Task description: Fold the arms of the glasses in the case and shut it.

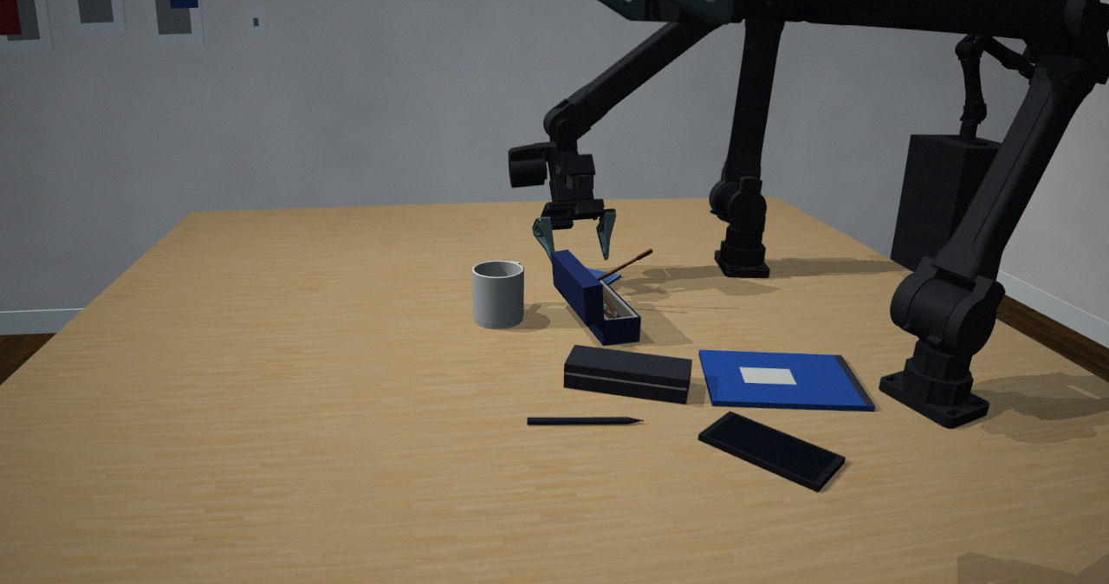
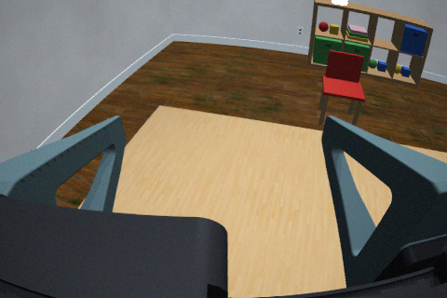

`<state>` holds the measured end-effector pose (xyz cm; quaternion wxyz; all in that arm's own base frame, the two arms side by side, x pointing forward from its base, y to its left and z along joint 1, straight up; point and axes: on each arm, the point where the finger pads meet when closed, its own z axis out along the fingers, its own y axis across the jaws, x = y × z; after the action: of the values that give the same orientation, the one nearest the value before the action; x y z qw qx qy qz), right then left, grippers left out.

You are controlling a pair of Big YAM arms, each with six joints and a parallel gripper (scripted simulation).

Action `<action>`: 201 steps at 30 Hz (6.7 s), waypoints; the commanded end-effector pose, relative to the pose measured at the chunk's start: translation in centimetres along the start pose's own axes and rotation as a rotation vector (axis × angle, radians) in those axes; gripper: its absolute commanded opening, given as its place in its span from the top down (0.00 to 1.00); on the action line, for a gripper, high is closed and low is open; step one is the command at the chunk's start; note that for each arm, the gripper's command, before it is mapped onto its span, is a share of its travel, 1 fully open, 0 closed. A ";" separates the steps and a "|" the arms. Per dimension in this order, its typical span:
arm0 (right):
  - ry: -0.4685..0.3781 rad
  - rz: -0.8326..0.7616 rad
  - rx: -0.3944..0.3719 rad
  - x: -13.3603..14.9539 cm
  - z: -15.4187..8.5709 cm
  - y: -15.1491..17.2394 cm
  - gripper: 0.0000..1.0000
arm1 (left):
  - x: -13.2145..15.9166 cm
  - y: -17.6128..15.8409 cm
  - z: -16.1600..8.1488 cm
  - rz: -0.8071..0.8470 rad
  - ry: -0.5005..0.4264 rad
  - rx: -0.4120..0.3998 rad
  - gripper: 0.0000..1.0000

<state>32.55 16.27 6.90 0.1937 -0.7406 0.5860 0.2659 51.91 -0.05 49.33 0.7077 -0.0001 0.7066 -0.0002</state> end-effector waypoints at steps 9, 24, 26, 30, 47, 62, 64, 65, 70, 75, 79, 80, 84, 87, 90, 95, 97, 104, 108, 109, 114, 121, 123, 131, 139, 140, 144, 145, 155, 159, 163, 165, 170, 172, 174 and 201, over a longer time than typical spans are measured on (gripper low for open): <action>-0.030 -0.079 0.016 -1.4 -0.3 -2.4 0.04 | -3.0 -0.4 0.1 -0.006 -0.050 0.005 0.00; -0.031 -0.072 0.014 -1.3 1.4 -1.5 0.04 | -3.0 -0.4 0.1 -0.006 -0.050 0.005 0.00; -0.033 -0.061 -0.006 -1.1 2.3 -0.4 0.04 | -3.0 -0.4 0.1 -0.006 -0.050 0.005 0.00; -0.031 -0.054 -0.016 -0.8 3.2 -0.5 0.04 | -3.0 -0.4 0.1 -0.006 -0.050 0.005 0.00; -0.031 -0.055 -0.014 -0.8 5.1 -0.4 0.04 | -3.0 -0.4 0.1 -0.006 -0.050 0.005 0.00; -0.030 -0.051 -0.021 -0.7 6.9 0.1 0.04 | -3.0 -0.4 0.1 -0.006 -0.050 0.005 0.00; -0.030 -0.055 -0.015 -0.8 7.0 -0.2 0.04 | -3.0 -0.4 0.1 -0.006 -0.050 0.005 0.00; -0.029 -0.052 -0.019 -0.7 7.3 0.0 0.04 | -3.0 -0.4 0.1 -0.006 -0.050 0.005 0.00; -0.029 -0.075 0.009 -1.5 6.9 -1.0 0.04 | -3.0 -0.4 0.1 -0.006 -0.050 0.005 0.00; -0.028 -0.058 0.017 -1.0 6.6 -1.1 0.43 | -3.0 -0.4 0.1 -0.006 -0.050 0.005 0.00; -0.027 -0.040 0.015 -0.6 6.4 -0.7 0.43 | -3.0 -0.4 0.1 -0.006 -0.050 0.005 0.00; -0.027 -0.037 0.011 -0.5 6.4 -0.5 0.43 | -3.0 -0.4 0.1 -0.006 -0.050 0.005 0.00; -0.025 -0.028 0.003 -0.4 6.5 -0.3 0.43 | -3.0 -0.4 0.1 -0.006 -0.050 0.005 0.00; -0.024 -0.023 -0.002 -0.2 6.6 0.0 0.43 | -3.0 -0.4 0.1 -0.006 -0.050 0.005 0.00; -0.023 -0.020 -0.005 -0.1 6.7 0.2 0.43 | -3.0 -0.4 0.1 -0.006 -0.050 0.005 0.00; -0.023 -0.018 -0.006 -0.1 6.7 0.0 0.43 | -3.0 -0.4 0.1 -0.006 -0.050 0.005 0.00; -0.022 -0.015 -0.009 0.0 6.8 0.2 0.43 | -3.0 -0.4 0.1 -0.006 -0.050 0.005 0.00; -0.022 -0.008 -0.015 0.2 6.9 0.3 0.43 | -3.0 -0.4 0.1 -0.006 -0.050 0.005 1.00; -0.021 -0.007 -0.016 0.3 7.0 0.4 0.43 | -3.0 -0.4 0.1 -0.006 -0.050 0.005 1.00; -0.021 -0.007 -0.016 0.3 7.0 0.4 0.43 | -3.0 -0.4 0.1 -0.006 -0.050 0.005 1.00; -0.021 -0.002 -0.020 0.4 7.1 0.5 0.43 | -3.0 -0.4 0.1 -0.006 -0.050 0.005 1.00; -0.020 -0.001 -0.021 0.4 7.1 0.5 0.43 | -0.2 -3.0 1.2 -0.109 0.039 0.034 1.00; -0.020 -0.001 -0.021 0.4 7.1 0.5 0.43 | -1.1 -4.3 1.5 -0.155 0.044 0.044 1.00; -0.020 -0.001 -0.021 0.4 7.1 0.5 0.43 | 2.4 -8.7 2.1 -0.289 0.171 0.049 1.00; -0.020 -0.001 -0.021 0.4 7.1 0.5 0.43 | 8.0 -15.2 1.8 -0.402 0.355 0.034 1.00; -0.020 -0.001 -0.021 0.4 7.1 0.5 0.43 | 8.7 -16.0 1.6 -0.413 0.377 0.030 1.00; -0.020 -0.001 -0.021 0.4 7.1 0.5 0.43 | 9.2 -17.4 1.1 -0.435 0.404 0.023 1.00; -0.020 -0.001 -0.021 0.4 7.1 0.5 0.43 | 10.3 -18.2 1.0 -0.440 0.431 0.016 1.00; -0.020 -0.001 -0.021 0.4 7.1 0.5 0.43 | 17.1 -25.8 -2.6 -0.482 0.623 -0.057 1.00; -0.020 -0.001 -0.021 0.4 7.1 0.5 0.43 | 18.2 -27.1 -3.6 -0.485 0.651 -0.075 1.00; -0.020 -0.001 -0.021 0.4 7.1 0.5 0.43 | 20.1 -29.3 -5.7 -0.482 0.696 -0.111 1.00; -0.020 -0.001 -0.021 0.4 7.1 0.5 0.43 | 21.7 -30.6 -7.0 -0.469 0.725 -0.132 1.00; -0.020 -0.001 -0.021 0.4 7.1 0.5 0.43 | 24.2 -33.1 -10.0 -0.446 0.766 -0.182 1.00; -0.020 -0.001 -0.021 0.4 7.1 0.5 0.43 | 25.0 -34.1 -11.3 -0.435 0.775 -0.200 1.00; -0.020 -0.001 -0.021 0.4 7.1 0.5 0.43 | 25.7 -34.9 -12.6 -0.424 0.781 -0.217 1.00; -0.023 -0.030 -0.008 -0.1 6.9 -0.2 0.43 | 32.0 -40.3 -27.6 -0.219 0.669 -0.310 1.00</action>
<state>31.21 20.95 1.55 0.2052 -0.7544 0.5600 0.2742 25.50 -38.10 15.94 0.4167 -0.1592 0.8932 0.0556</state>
